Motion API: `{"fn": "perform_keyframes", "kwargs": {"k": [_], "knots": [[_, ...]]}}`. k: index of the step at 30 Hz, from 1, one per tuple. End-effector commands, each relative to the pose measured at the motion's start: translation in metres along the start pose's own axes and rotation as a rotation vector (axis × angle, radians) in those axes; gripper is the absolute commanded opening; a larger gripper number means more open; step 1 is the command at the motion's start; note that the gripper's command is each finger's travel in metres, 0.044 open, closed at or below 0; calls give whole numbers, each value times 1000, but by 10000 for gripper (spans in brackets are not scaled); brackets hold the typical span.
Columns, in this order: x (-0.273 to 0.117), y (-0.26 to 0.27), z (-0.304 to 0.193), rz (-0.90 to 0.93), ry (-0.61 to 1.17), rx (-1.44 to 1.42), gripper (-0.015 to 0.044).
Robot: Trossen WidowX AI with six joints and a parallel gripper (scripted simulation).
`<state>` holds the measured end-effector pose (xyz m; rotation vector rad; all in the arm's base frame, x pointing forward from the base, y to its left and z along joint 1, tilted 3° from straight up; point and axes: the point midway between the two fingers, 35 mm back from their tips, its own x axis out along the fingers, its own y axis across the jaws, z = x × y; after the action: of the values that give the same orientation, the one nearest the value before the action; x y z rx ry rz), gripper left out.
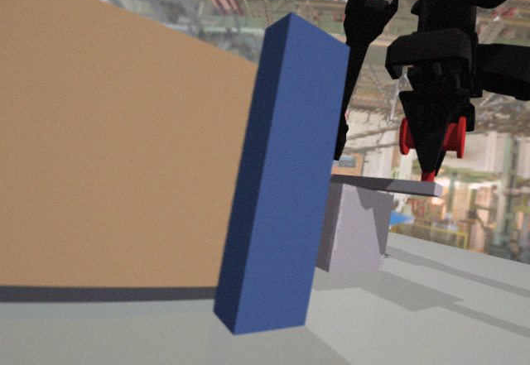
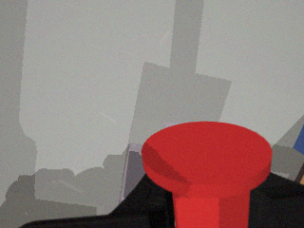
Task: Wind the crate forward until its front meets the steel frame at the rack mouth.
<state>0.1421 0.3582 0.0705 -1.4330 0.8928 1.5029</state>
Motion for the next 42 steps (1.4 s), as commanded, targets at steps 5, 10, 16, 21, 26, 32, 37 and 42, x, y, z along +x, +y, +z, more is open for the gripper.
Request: {"fn": "perform_keyframes", "kwargs": {"k": [5,10,16,21,26,32,37,42], "knots": [[0,5,1,0,-2,-2,26],[0,5,1,0,-2,-2,157],[0,5,1,0,-2,-2,315],[0,5,1,0,-2,-2,440],[-14,4,2,-1,-1,-2,440],[-65,2,0,-4,1,-1,440],[-67,2,-1,-4,1,-1,440],[-112,17,-17,-3,3,-1,440]]}}
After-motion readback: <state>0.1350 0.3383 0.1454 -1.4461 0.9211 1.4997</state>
